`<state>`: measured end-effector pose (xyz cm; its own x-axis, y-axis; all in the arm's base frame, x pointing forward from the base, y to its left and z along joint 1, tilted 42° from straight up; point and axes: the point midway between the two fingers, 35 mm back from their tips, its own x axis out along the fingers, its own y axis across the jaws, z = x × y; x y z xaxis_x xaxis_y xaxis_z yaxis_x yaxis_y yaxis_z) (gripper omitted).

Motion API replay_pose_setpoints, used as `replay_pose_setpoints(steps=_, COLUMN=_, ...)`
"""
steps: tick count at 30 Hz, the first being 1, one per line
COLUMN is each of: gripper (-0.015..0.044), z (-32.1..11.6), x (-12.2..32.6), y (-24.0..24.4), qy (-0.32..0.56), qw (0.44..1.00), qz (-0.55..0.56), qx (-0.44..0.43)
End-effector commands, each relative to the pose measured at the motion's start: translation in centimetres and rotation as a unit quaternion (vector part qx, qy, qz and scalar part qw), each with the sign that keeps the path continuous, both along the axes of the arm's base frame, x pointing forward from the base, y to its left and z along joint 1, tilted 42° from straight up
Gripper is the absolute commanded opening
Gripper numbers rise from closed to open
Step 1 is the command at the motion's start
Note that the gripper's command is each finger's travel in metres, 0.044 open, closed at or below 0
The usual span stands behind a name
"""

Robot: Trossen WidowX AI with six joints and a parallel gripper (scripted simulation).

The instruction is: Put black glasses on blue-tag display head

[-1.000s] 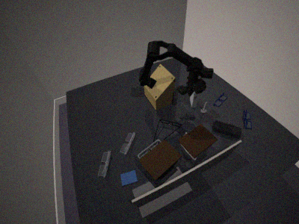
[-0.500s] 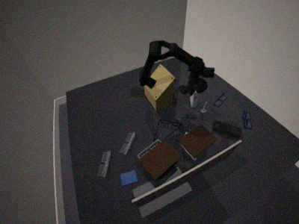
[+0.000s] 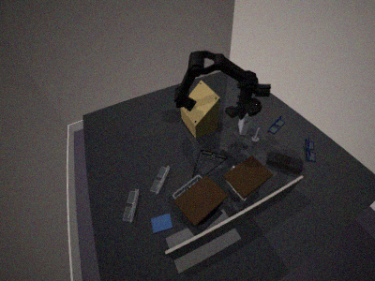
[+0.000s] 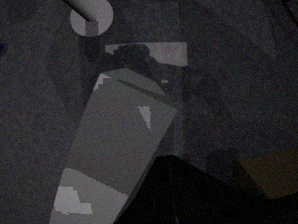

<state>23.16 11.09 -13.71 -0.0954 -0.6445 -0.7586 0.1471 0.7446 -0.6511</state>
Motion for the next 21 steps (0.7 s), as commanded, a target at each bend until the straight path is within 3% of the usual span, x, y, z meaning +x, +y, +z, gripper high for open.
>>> replay_pose_setpoints(steps=1, gripper=0.0000, z=-0.49, x=-0.09, y=0.16, qy=0.002, qw=1.000, qz=-0.004, qx=-0.001)
replay_pose_setpoints(steps=21, gripper=0.0000, z=-1.30, x=0.08, y=1.11, qy=0.002, qw=1.000, qz=-0.004, qx=-0.001)
